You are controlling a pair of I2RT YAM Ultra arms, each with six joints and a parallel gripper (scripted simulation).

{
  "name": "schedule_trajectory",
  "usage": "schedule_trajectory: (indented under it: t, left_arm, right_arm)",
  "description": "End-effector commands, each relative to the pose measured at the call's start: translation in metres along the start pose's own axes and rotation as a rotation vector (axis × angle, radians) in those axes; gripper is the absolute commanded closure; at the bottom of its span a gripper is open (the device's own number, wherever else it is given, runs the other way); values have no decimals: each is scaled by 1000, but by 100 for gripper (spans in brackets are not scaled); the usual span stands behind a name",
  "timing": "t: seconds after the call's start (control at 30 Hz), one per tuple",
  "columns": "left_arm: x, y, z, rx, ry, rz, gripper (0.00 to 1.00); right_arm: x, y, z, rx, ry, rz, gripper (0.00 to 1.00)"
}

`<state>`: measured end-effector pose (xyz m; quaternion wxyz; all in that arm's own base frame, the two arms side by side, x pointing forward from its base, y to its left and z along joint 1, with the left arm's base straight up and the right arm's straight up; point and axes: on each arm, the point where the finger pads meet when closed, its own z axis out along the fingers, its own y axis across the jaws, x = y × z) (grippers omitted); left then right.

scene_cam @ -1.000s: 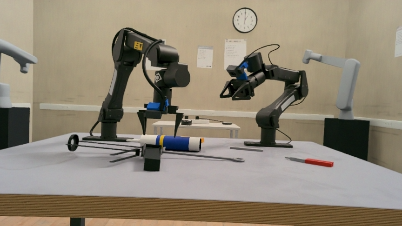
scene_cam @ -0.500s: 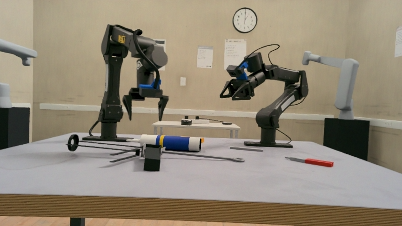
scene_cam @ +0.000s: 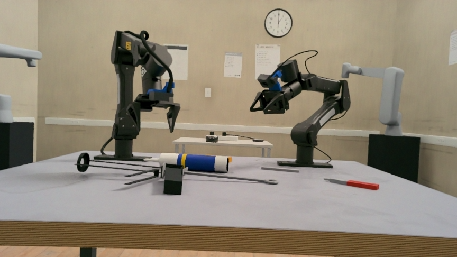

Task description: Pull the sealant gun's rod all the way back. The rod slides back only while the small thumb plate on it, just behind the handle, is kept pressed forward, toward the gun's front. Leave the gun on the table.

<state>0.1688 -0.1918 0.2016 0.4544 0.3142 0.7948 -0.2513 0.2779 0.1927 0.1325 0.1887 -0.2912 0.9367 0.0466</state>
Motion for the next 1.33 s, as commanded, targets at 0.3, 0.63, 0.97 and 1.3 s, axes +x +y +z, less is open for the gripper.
schedule_trajectory:
  t: [0.3, 0.63, 0.97, 1.3]
  left_arm:
    - [-10, -1, -4, -1, -40, 14, 34]
    - [-10, -1, -4, -1, -40, 14, 34]
    - [-10, -1, -4, -1, -40, 14, 34]
    - [-10, -1, -4, -1, -40, 14, 34]
  right_arm:
    - [-14, 1, -13, -18, -75, -15, 0]
    - [-13, 4, -10, -20, -65, -20, 0]
    - [-13, 4, -10, -20, -65, -20, 0]
    - [-13, 4, -10, -20, -65, -20, 0]
